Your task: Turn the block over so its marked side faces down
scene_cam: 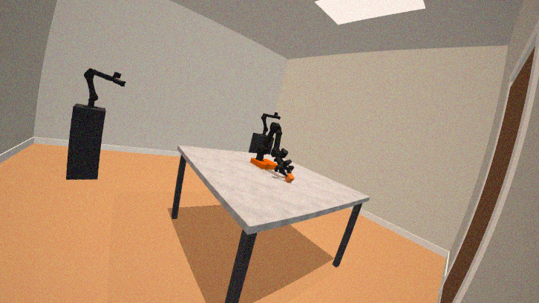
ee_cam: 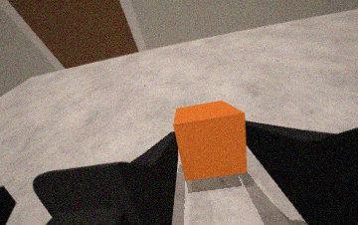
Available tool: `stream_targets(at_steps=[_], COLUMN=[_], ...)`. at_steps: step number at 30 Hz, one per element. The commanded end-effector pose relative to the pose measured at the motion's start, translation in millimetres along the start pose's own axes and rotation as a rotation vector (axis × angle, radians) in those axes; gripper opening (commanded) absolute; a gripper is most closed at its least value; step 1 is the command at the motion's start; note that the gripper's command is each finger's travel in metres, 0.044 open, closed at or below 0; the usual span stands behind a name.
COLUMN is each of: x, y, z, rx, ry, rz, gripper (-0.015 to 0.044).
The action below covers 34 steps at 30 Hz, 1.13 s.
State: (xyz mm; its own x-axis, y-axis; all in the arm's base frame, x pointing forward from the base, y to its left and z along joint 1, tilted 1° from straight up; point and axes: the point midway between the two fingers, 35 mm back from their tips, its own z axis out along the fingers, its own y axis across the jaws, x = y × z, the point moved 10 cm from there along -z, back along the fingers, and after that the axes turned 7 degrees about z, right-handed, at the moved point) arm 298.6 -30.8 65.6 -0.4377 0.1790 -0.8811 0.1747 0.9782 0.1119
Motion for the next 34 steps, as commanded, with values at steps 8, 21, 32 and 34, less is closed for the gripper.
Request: stream_targets(at_steps=[8,21,32,34], x=[0.3,0.3,0.3,0.3], y=[-0.1,-0.1,-0.1,-0.1], z=[0.0,0.0,0.0,0.0], rx=[0.003,0.003,0.003,0.003], ry=[0.000,0.000,0.000,0.000], rz=[0.002,0.002,0.002,0.002], gripper=[0.0440,0.0440,0.0440,0.0440])
